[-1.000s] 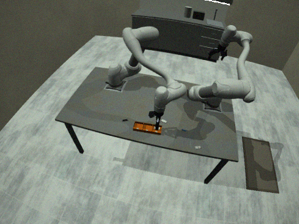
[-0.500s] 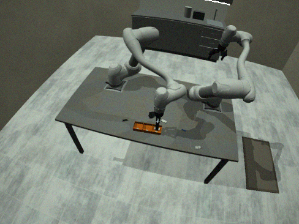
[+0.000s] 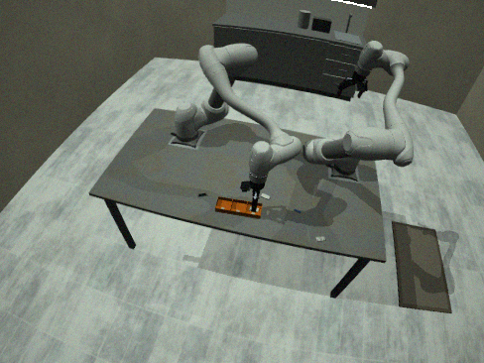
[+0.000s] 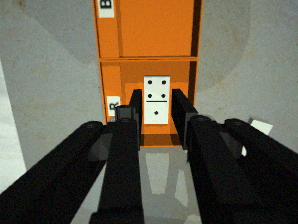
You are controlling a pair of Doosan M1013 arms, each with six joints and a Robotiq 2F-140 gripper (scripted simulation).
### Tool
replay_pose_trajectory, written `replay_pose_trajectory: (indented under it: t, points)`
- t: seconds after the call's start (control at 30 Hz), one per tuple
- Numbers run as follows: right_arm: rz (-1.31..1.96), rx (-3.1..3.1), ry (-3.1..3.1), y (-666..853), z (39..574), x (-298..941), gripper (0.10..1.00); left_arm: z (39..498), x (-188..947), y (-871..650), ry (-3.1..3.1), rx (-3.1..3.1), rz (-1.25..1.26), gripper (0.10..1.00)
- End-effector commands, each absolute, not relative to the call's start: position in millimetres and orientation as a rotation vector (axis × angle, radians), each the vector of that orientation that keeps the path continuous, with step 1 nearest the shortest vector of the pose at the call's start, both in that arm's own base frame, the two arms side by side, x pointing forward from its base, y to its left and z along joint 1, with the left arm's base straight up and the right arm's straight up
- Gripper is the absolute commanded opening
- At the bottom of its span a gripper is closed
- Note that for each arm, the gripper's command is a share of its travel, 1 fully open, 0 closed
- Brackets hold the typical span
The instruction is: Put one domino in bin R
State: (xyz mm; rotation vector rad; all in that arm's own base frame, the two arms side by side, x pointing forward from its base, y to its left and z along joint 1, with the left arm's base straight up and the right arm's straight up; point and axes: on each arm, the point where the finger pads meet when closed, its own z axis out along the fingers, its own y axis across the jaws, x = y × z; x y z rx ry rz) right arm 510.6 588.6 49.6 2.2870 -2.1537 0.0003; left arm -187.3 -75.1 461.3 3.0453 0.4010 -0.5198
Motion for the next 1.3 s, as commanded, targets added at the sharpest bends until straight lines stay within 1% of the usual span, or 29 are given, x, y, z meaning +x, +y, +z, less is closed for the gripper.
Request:
replay_pose_trajectory:
  t: [0.0, 1.03, 1.07, 1.27]
  points:
    - [0.000, 2.288, -2.155, 589, 51, 511, 0.273, 462, -188, -75, 0.401, 3.045, -0.521, 1.000]
    - [0.000, 2.288, -2.155, 589, 88, 511, 0.273, 462, -188, -75, 0.401, 3.045, -0.521, 1.000]
    - [0.000, 2.288, -2.155, 589, 92, 511, 1.000, 462, -188, -75, 0.401, 3.045, -0.521, 1.000]
    - [-0.001, 2.288, -2.155, 589, 116, 511, 1.000, 462, -188, -75, 0.401, 3.045, -0.521, 1.000]
